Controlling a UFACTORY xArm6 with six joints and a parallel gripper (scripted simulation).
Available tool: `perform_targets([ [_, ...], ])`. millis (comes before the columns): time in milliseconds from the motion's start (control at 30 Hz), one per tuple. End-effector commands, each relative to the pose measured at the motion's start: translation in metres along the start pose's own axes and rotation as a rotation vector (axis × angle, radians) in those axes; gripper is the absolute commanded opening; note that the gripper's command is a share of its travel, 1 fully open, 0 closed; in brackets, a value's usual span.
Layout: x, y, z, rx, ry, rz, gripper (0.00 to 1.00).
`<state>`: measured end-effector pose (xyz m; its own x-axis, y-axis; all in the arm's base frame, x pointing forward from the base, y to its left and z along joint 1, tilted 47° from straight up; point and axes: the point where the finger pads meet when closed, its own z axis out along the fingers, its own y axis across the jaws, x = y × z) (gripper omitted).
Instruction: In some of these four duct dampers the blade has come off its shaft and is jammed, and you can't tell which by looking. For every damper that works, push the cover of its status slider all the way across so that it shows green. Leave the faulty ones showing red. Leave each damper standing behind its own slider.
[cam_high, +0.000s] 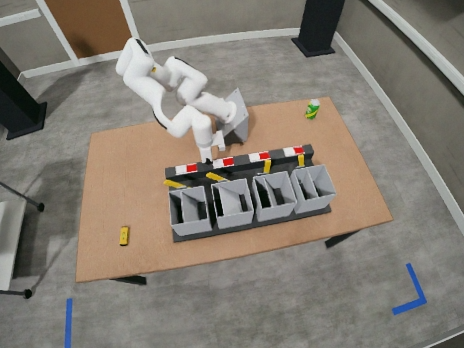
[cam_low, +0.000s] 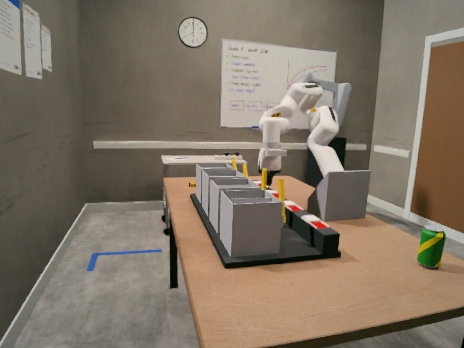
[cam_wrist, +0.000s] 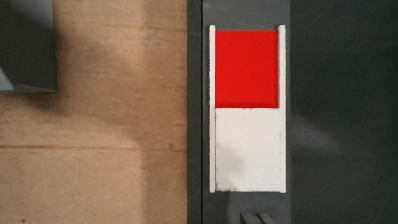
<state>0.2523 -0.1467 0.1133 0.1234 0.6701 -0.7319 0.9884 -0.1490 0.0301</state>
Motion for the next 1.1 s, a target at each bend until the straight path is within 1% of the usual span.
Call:
perform_targets([
  [0, -0.0001, 0.001, 0.0022, -0.002, 0.001, 0.001, 0.0],
  [567, 0.0, 0.0012, 0.0101, -0.002, 0.001, 0.001, 0.0],
  [1067, 0.0, 0.0012, 0.0112, -0.002, 0.001, 0.001, 0.0],
])
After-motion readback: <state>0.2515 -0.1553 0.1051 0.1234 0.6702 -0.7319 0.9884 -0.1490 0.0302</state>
